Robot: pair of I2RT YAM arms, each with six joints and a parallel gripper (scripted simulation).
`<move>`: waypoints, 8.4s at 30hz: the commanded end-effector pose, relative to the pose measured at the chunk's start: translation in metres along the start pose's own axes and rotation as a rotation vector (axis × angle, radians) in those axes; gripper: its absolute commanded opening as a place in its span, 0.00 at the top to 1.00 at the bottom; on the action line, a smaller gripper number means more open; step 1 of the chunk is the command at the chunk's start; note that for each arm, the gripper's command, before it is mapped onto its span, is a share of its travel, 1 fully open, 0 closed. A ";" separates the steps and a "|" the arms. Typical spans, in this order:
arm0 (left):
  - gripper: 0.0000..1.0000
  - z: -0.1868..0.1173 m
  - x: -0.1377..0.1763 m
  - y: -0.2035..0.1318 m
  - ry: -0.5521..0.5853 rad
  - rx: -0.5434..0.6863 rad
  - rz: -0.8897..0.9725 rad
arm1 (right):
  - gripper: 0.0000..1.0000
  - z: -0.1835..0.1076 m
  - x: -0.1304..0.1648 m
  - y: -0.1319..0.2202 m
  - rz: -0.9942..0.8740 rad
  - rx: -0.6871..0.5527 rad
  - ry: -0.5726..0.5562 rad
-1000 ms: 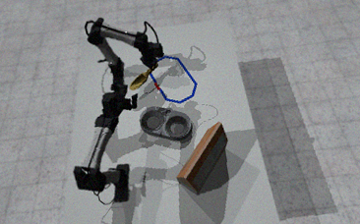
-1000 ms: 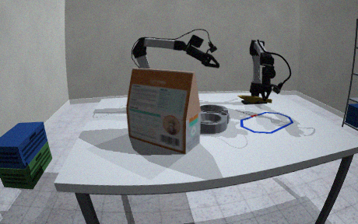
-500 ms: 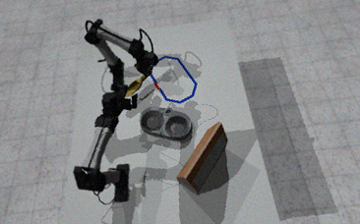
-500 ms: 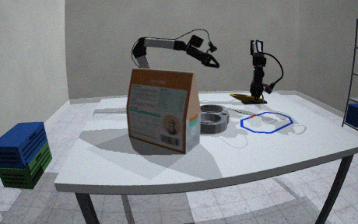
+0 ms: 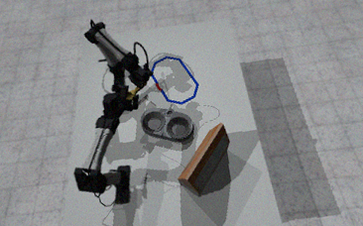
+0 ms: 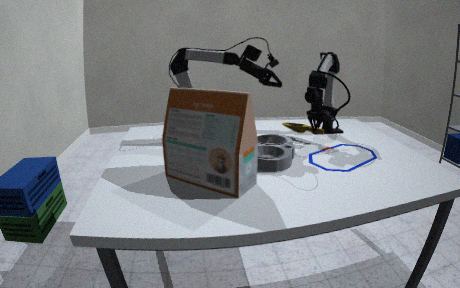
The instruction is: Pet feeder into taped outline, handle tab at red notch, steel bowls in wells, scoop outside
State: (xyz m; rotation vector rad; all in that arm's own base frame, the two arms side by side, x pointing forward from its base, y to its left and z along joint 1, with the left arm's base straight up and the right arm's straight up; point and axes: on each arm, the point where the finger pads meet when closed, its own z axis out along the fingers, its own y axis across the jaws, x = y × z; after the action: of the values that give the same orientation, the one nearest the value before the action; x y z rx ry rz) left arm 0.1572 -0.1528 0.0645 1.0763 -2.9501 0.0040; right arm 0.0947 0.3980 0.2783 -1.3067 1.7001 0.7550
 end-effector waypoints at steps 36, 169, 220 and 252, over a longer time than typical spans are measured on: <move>0.82 0.027 0.000 -0.004 -0.004 0.012 -0.027 | 0.00 -0.001 -0.004 0.000 0.001 0.003 -0.011; 0.82 0.031 -0.016 -0.250 0.173 0.254 1.068 | 0.00 -0.158 0.053 -0.058 0.178 0.330 -0.046; 0.63 0.011 -0.021 -0.248 0.155 0.275 1.070 | 0.00 -0.160 0.083 -0.066 0.211 0.391 0.056; 0.63 0.000 -0.025 -0.253 0.164 0.265 1.075 | 0.00 -0.163 0.080 -0.066 0.222 0.389 0.050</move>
State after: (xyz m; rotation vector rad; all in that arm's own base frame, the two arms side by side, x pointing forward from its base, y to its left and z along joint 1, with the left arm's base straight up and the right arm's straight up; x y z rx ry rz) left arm 0.3347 -0.3306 0.0677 -0.5833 -3.0018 0.4597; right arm 0.1081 0.2048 0.2846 -0.8877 1.9388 0.4866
